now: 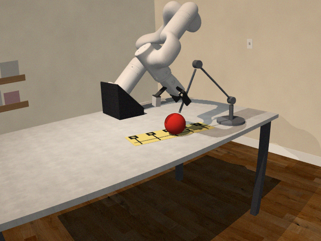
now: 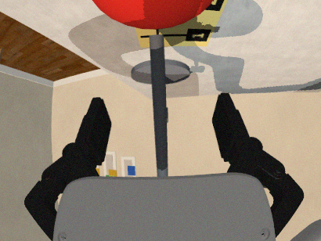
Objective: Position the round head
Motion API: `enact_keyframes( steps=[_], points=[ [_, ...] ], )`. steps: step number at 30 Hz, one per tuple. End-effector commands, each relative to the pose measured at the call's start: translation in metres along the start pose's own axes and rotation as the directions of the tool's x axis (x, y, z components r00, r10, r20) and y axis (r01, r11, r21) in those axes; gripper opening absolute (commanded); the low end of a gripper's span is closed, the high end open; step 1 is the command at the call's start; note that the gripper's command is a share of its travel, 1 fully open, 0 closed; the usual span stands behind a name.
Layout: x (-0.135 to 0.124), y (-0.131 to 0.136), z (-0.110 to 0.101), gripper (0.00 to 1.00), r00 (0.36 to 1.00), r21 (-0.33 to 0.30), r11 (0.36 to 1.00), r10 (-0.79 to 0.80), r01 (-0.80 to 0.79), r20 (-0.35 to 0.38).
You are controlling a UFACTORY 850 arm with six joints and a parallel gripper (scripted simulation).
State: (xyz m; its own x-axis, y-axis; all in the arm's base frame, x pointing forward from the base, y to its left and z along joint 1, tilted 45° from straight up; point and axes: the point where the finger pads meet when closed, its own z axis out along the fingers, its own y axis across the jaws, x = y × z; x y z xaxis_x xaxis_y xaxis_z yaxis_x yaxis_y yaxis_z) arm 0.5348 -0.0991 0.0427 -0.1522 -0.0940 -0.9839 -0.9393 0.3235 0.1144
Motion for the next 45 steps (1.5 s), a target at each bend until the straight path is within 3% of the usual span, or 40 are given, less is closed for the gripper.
enact_keyframes(
  steps=[1, 9, 10, 45],
  points=[
    [-0.0006, -0.0008, 0.0028, 1.00, 1.000, 0.001, 1.000, -0.002, 0.002, 0.000],
    [-0.0006, -0.0009, 0.0068, 1.00, 1.000, 0.002, 1.000, -0.002, 0.002, 0.000],
    [-0.0006, -0.0009, 0.0068, 0.00, 1.000, 0.002, 1.000, -0.002, 0.002, 0.000],
    [-0.0068, -0.0009, 0.0060, 0.00, 1.000, 0.001, 1.000, -0.002, 0.002, 0.000]
  ],
)
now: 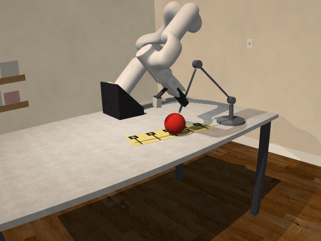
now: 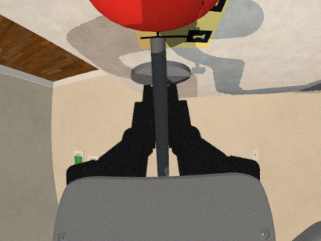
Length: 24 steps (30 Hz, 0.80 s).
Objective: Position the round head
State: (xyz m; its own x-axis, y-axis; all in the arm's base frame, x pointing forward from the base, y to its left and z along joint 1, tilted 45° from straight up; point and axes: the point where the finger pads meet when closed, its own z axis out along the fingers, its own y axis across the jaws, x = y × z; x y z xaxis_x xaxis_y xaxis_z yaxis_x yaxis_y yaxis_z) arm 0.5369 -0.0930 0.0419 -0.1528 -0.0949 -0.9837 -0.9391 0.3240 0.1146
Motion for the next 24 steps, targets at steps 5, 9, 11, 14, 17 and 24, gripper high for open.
enact_keyframes(
  steps=[5, 9, 11, 14, 17, 24],
  points=[
    [-0.022, -0.001, 0.000, 0.00, 1.000, 0.000, 1.000, -0.003, 0.003, 0.001],
    [-0.035, -0.001, 0.000, 0.00, 1.000, 0.000, 1.000, -0.003, 0.003, 0.001],
    [-0.041, -0.001, 0.000, 0.00, 1.000, 0.000, 1.000, -0.003, 0.003, 0.001],
    [-0.047, -0.001, 0.000, 0.00, 1.000, 0.000, 1.000, -0.004, 0.004, 0.001],
    [-0.054, -0.001, 0.001, 0.00, 1.000, 0.000, 1.000, -0.004, 0.004, 0.001],
    [-0.076, -0.002, 0.004, 0.00, 1.000, -0.001, 1.000, -0.005, 0.005, 0.001]
  ],
)
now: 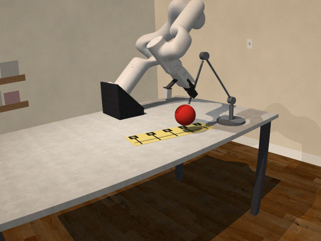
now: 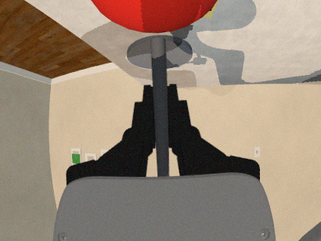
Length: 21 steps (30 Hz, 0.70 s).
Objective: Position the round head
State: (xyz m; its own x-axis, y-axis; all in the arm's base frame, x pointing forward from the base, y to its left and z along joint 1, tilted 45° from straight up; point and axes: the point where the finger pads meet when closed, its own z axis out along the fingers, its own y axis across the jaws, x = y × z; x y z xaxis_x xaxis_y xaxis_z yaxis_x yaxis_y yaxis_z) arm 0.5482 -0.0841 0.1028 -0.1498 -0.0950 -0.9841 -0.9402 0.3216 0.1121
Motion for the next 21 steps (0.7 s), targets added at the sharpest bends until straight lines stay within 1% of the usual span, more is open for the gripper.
enact_keyframes(
  steps=[1, 6, 21],
  points=[
    [-0.016, -0.001, 0.001, 0.00, 1.000, 0.001, 1.000, -0.003, 0.003, 0.000],
    [-0.032, -0.001, 0.004, 0.00, 1.000, 0.000, 1.000, -0.004, 0.004, 0.000],
    [-0.035, -0.001, 0.004, 0.00, 1.000, 0.000, 1.000, -0.004, 0.004, 0.000]
  ],
)
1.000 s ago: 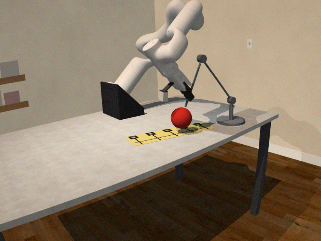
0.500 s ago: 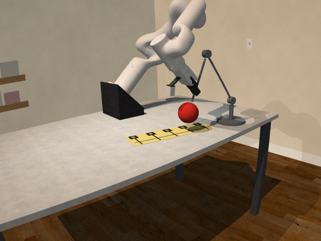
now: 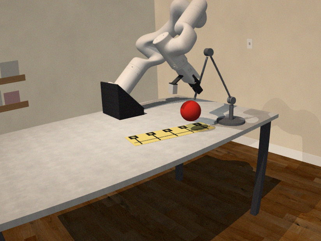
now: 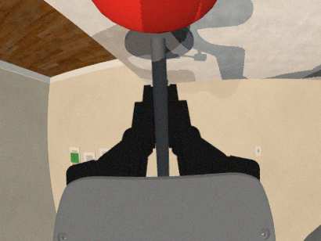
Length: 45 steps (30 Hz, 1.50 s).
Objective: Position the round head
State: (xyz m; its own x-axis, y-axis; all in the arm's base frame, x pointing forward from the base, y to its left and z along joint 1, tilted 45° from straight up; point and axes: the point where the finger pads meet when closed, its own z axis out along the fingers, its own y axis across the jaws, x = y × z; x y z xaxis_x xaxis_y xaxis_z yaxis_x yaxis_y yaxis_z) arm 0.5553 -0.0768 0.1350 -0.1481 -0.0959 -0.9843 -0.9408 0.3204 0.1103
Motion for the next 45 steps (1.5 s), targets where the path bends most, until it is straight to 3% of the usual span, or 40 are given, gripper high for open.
enact_keyframes(
  steps=[1, 4, 5, 45],
  points=[
    [-0.0022, -0.0007, -0.0005, 0.00, 1.000, 0.001, 1.000, -0.002, 0.002, 0.000],
    [-0.0024, -0.0007, -0.0004, 0.00, 1.000, 0.001, 1.000, -0.002, 0.002, 0.000],
    [-0.0024, -0.0007, -0.0004, 1.00, 1.000, 0.001, 1.000, -0.002, 0.002, 0.000],
    [-0.0020, -0.0007, -0.0005, 1.00, 1.000, 0.001, 1.000, -0.002, 0.002, 0.000]
  ],
)
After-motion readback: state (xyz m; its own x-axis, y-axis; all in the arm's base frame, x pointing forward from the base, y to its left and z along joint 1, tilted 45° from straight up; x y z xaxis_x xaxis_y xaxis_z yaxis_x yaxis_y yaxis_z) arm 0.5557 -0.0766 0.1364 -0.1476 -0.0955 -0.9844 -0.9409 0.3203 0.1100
